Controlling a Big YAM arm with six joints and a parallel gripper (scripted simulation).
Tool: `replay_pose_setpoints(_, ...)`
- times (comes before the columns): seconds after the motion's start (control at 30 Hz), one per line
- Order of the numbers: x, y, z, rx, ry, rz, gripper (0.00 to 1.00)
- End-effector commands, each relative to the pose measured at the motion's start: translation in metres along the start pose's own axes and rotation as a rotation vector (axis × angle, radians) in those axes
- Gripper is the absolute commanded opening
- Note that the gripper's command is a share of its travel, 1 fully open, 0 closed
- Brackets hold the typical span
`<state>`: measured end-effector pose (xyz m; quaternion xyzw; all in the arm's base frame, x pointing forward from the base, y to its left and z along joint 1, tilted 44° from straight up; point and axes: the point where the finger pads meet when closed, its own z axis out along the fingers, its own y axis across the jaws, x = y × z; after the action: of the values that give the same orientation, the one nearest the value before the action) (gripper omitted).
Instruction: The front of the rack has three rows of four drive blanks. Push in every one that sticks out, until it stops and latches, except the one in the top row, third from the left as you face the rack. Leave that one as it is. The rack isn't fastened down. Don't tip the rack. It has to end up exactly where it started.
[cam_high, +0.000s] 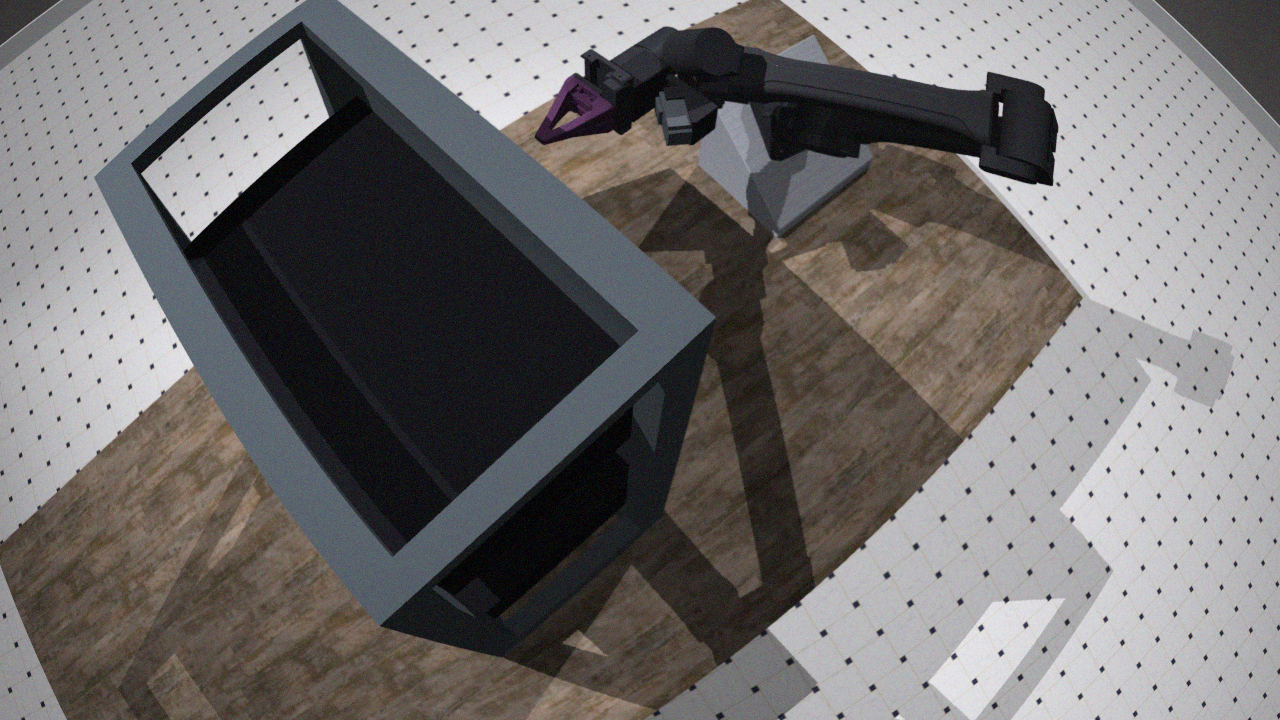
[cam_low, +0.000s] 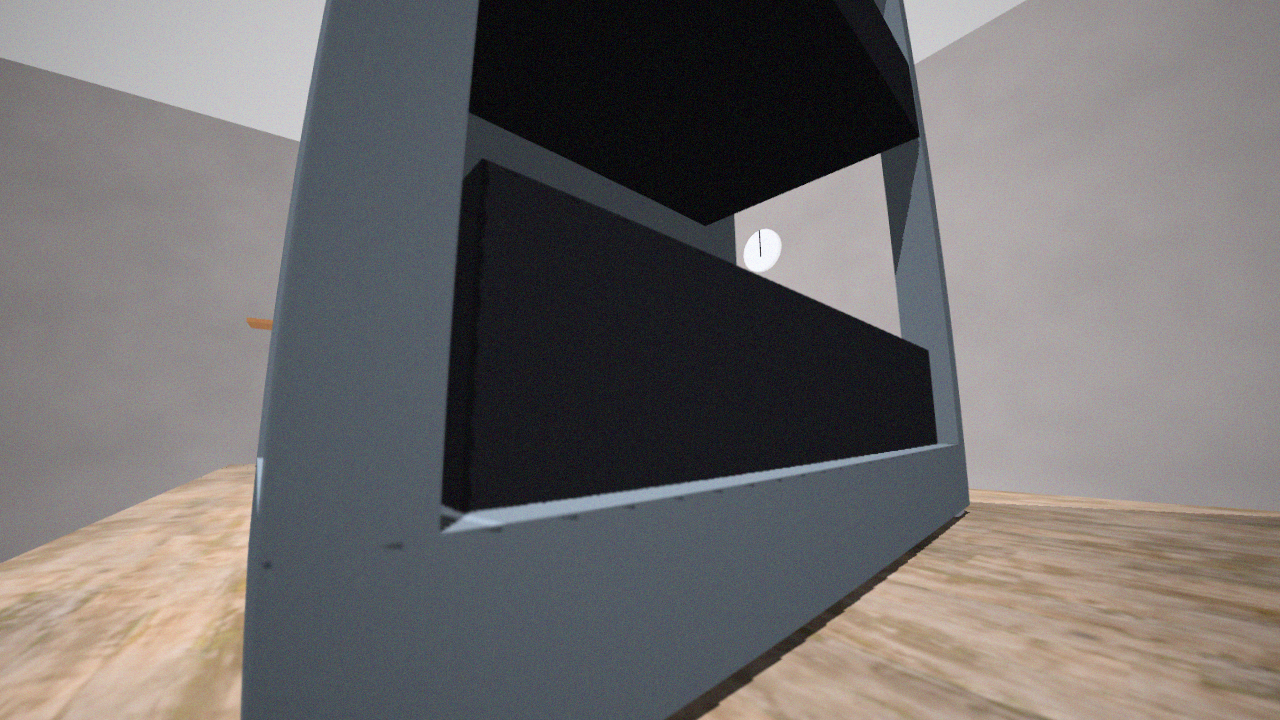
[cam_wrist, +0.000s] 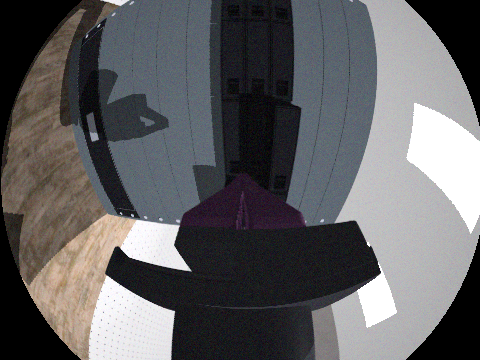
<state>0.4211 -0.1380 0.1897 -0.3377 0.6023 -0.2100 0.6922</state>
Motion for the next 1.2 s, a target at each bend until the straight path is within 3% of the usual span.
replay_pose_setpoints(0.0,0.016,-0.023,0.006,0.040,-0.010,-0.024,0.00)
replay_pose_setpoints(0.33,0.087,-0.009,-0.008,0.035,-0.004,-0.023,0.00)
replay_pose_setpoints(0.67,0.119,-0.002,-0.015,0.034,-0.002,-0.022,0.00)
replay_pose_setpoints(0.8,0.105,-0.004,-0.006,0.027,-0.032,-0.043,0.00)
replay_pose_setpoints(0.97,0.116,0.008,0.005,0.007,-0.009,0.002,0.00)
replay_pose_setpoints(1.17,0.115,0.009,0.054,0.007,-0.010,-0.018,0.00)
